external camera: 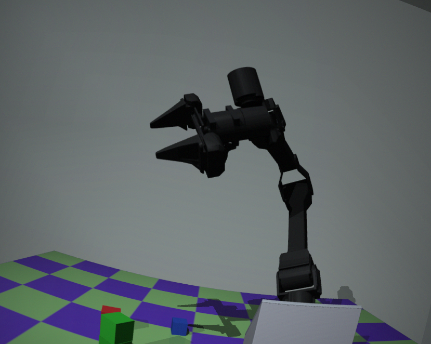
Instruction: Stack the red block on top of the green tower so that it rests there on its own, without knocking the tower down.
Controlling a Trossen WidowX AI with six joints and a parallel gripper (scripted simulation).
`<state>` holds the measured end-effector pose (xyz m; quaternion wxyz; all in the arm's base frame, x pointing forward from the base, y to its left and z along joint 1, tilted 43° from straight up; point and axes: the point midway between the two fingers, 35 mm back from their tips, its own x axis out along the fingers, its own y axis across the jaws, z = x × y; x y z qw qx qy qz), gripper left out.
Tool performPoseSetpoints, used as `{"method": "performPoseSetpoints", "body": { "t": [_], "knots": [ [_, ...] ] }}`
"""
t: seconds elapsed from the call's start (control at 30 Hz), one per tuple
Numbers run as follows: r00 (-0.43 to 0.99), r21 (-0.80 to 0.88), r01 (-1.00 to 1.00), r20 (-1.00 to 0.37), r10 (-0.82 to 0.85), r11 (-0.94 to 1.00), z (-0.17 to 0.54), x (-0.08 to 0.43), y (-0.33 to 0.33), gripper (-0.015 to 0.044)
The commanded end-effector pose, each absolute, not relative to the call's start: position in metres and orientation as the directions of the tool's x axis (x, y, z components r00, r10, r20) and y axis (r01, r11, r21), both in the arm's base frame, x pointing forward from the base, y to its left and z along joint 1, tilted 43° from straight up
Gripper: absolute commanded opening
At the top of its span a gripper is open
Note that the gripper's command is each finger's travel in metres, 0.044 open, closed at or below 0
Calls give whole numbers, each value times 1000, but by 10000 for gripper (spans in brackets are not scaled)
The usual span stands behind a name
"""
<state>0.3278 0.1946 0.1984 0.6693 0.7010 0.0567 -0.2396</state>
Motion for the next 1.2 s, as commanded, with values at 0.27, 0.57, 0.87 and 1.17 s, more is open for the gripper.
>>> {"method": "performPoseSetpoints", "body": {
  "t": [0.27,0.57,0.87,1.17],
  "knots": [
    [640,691,713,-574,-510,118,153,383,104,440],
    [371,363,919,-670,-643,151,120,403,28,440],
    [34,-37,995,-730,-682,88,85,399,-54,440],
    [-104,-191,980,-739,-666,59,74,388,-86,440]
  ]
}}
